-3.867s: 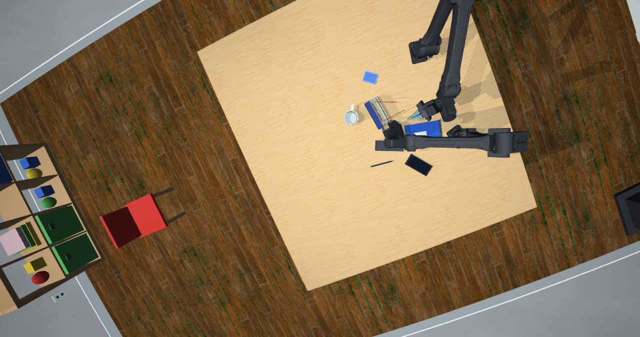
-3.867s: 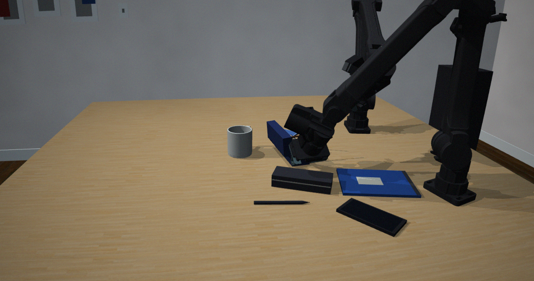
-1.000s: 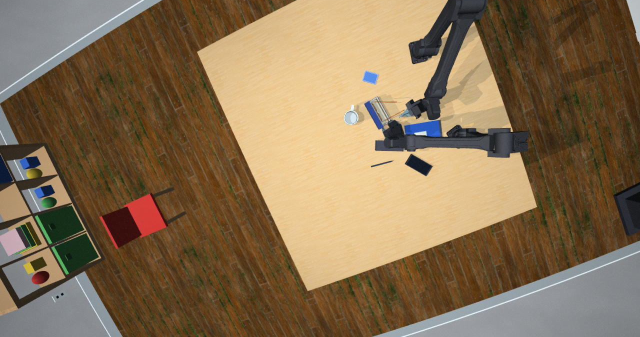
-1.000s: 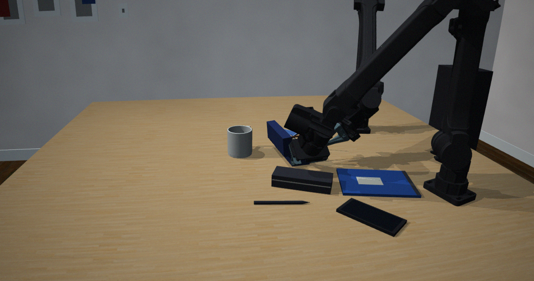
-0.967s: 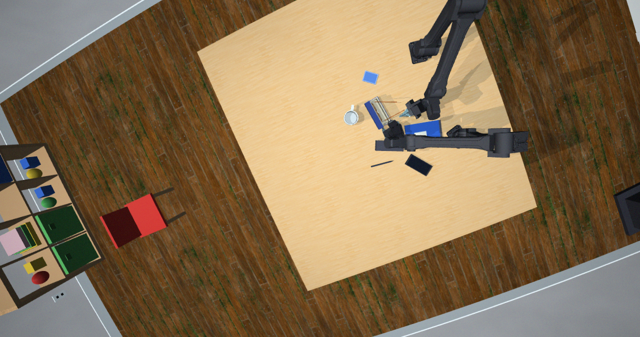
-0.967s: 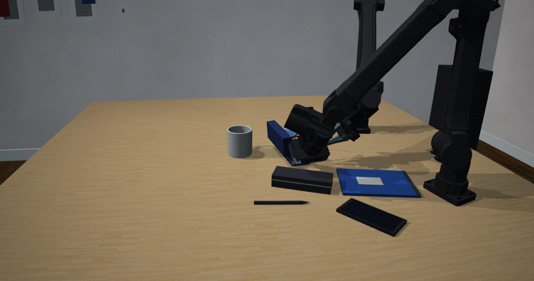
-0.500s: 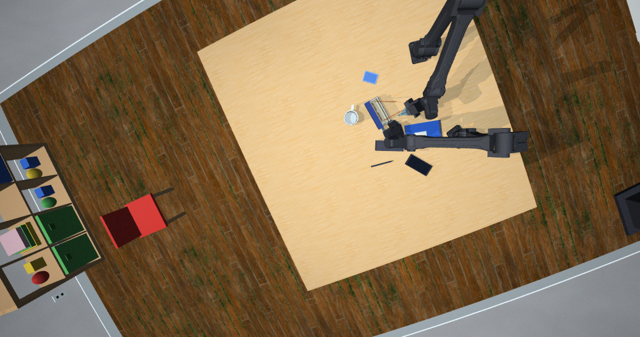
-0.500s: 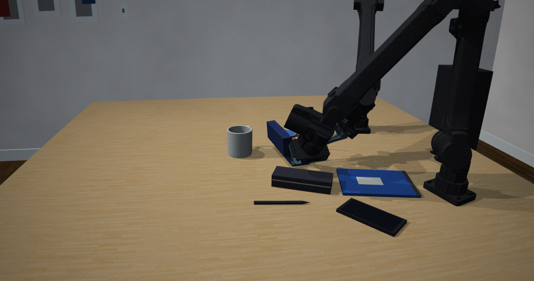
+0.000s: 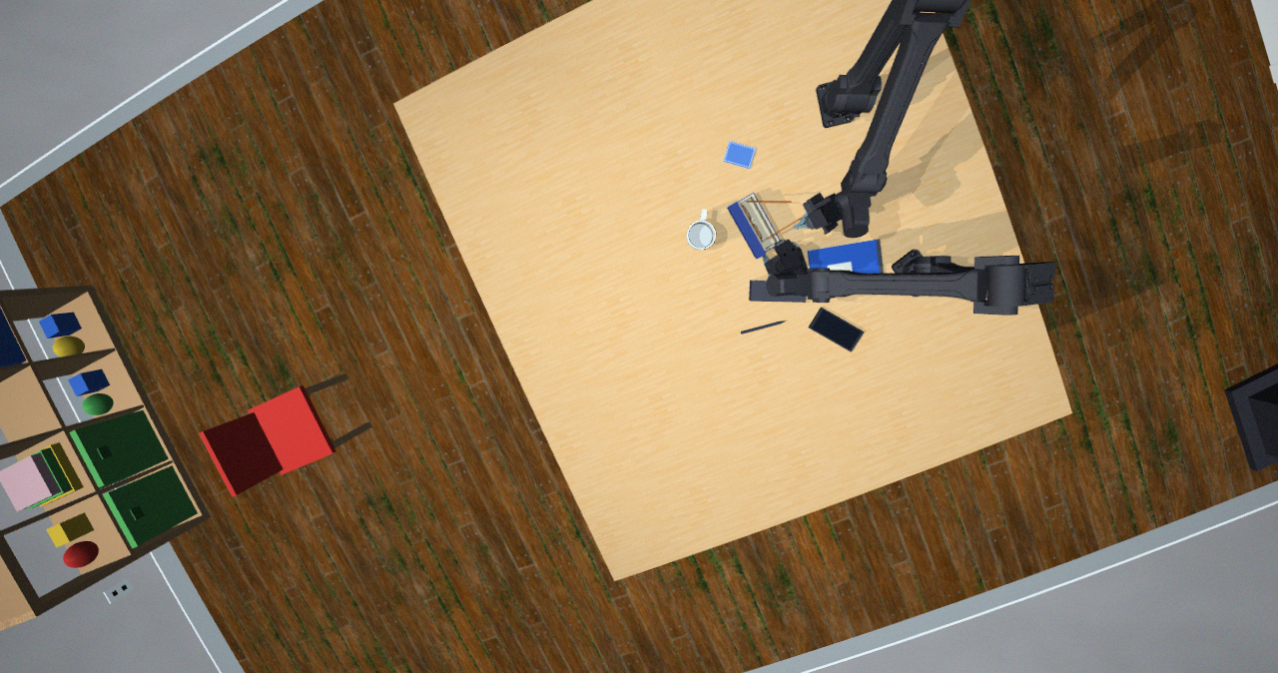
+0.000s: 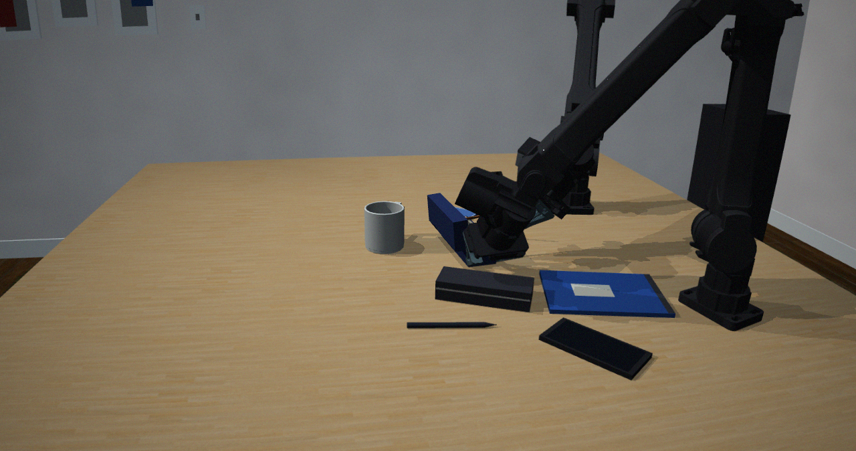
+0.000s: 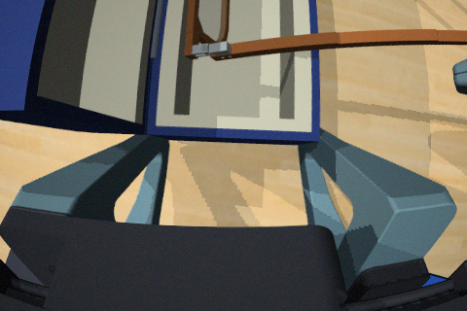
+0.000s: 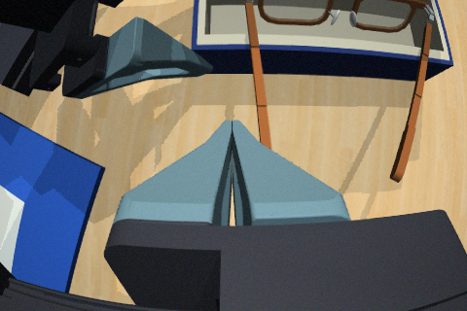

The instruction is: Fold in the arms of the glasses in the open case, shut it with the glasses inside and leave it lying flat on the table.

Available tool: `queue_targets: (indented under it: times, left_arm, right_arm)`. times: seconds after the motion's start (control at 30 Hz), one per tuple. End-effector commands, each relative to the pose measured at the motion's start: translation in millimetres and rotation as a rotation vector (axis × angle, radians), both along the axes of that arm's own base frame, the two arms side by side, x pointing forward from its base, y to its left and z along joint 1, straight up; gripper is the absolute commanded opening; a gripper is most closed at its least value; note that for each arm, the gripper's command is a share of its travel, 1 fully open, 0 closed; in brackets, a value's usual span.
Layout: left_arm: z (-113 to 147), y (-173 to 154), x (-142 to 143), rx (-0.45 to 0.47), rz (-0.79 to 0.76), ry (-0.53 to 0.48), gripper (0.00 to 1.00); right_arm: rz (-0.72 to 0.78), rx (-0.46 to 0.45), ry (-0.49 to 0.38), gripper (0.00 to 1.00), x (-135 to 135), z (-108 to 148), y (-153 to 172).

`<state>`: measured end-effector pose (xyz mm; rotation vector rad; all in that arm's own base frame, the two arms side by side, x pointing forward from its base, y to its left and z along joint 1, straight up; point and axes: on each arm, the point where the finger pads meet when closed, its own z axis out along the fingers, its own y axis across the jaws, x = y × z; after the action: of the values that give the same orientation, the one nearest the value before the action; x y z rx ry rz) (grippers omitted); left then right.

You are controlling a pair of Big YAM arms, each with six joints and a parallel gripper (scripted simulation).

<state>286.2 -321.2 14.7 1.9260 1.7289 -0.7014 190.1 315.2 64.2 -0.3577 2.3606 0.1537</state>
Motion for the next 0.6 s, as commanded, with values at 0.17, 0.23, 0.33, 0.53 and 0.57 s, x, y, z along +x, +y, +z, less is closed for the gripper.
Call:
queue_targets:
  times: [0.17,0.23,0.33,0.53,0.57]
  left_arm:
    - [22,-17,31,-0.043,0.017,-0.057,0.57]
    - [22,-17,31,-0.043,0.017,-0.057,0.57]
    - [22,-17,31,-0.043,0.017,-0.057,0.57]
    - [22,-17,31,-0.043,0.017,-0.057,0.57]
    - [22,-17,31,-0.043,0.017,-0.057,0.57]
  right_arm:
    - [-0.002,0.029,0.02,0.0,15,26,13]
    - [-0.002,0.029,0.02,0.0,15,26,13]
    - [-0.001,0.024,0.038,0.0,16,26,11]
    - [-0.001,0.014,0.071,0.0,19,26,6]
    - [0.0,0.012,0.077,0.0,19,26,5]
